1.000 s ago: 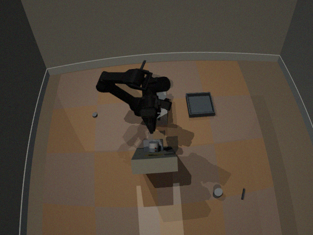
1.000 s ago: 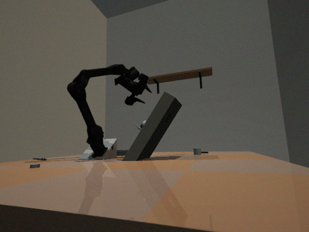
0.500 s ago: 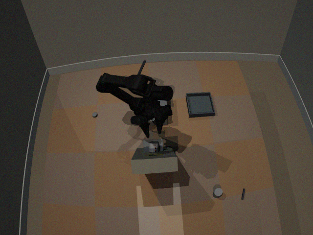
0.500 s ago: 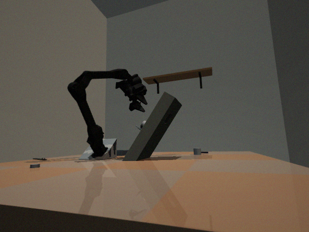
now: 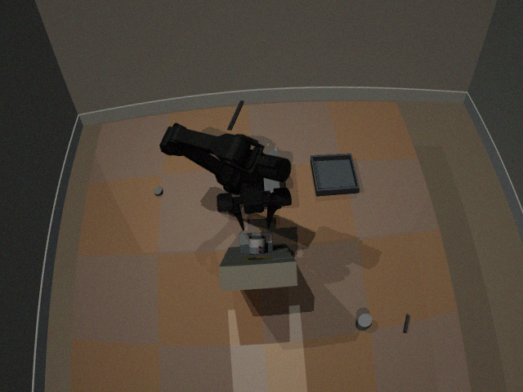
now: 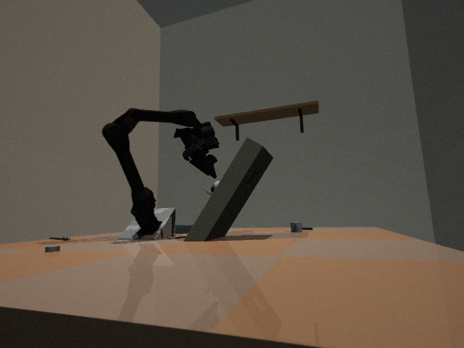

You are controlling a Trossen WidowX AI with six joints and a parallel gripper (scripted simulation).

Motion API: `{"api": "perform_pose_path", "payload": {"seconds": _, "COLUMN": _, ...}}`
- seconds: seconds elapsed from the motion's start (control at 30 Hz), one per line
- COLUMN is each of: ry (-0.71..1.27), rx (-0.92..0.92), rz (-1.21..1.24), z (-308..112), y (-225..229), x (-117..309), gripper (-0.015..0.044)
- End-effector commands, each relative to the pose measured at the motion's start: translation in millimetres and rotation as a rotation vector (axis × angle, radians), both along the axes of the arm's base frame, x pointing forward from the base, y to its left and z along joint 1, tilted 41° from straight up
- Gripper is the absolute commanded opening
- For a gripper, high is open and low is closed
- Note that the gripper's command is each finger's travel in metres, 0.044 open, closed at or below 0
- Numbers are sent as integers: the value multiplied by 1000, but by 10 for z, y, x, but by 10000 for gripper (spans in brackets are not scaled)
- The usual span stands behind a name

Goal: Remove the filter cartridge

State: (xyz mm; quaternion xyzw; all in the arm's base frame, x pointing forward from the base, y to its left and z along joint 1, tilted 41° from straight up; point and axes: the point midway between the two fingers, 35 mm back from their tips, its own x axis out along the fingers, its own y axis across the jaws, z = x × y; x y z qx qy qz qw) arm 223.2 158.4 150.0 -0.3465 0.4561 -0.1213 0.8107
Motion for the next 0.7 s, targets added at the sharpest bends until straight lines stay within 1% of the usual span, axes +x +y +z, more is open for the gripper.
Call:
{"api": "perform_pose_path", "payload": {"seconds": 0.0, "ry": -12, "rx": 28, "rz": -49, "z": -44, "y": -41, "x": -6, "gripper": 305}}
{"api": "perform_pose_path", "payload": {"seconds": 0.67, "ry": -13, "rx": 30, "rz": -49, "z": -257, "y": -203, "x": 174, "gripper": 305}}
